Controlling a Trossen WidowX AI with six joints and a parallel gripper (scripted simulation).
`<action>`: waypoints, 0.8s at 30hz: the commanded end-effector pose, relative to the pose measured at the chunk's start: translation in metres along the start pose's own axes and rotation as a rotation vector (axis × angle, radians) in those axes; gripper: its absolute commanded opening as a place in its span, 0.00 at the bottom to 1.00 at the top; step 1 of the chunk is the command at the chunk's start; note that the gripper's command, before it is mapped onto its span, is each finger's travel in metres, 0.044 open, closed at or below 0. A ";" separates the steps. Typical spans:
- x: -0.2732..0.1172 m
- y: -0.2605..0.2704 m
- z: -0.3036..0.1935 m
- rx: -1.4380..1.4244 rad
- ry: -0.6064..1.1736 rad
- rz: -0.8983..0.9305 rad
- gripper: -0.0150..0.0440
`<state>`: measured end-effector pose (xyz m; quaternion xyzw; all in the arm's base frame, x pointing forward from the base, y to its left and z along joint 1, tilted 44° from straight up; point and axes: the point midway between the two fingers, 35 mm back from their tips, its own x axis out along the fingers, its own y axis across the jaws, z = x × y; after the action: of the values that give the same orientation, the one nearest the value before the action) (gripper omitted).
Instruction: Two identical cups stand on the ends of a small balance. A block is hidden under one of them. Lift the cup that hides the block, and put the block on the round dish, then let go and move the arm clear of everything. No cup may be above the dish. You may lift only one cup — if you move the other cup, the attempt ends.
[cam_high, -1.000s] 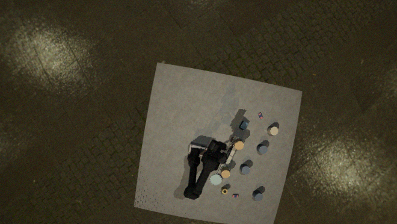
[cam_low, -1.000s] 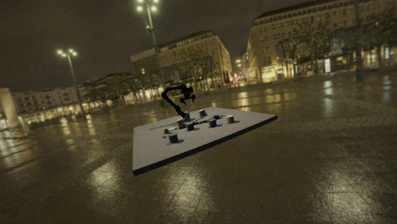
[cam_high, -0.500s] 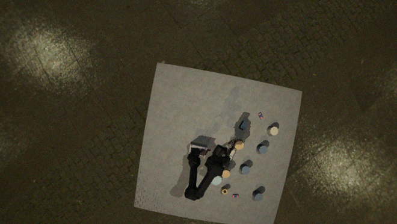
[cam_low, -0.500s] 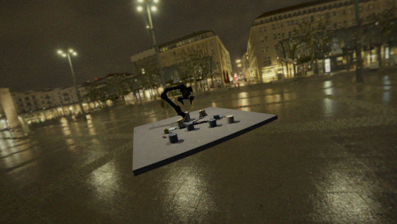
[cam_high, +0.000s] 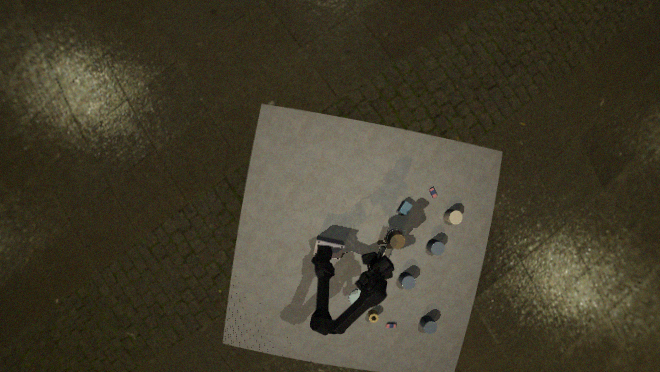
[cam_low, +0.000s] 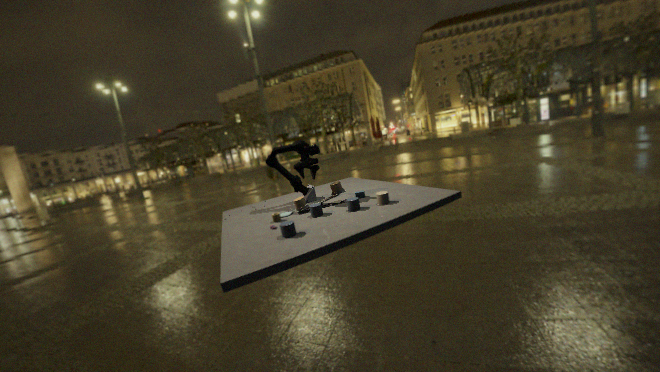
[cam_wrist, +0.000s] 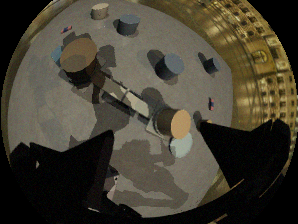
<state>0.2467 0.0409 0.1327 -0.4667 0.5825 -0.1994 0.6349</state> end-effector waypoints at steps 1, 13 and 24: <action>0.009 -0.010 0.001 -0.098 0.035 0.038 1.00; 0.045 -0.044 -0.006 -0.458 0.133 0.186 1.00; 0.079 -0.075 -0.022 -0.773 0.146 0.349 1.00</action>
<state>0.2656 -0.0559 0.1495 -0.5458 0.7270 0.0776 0.4092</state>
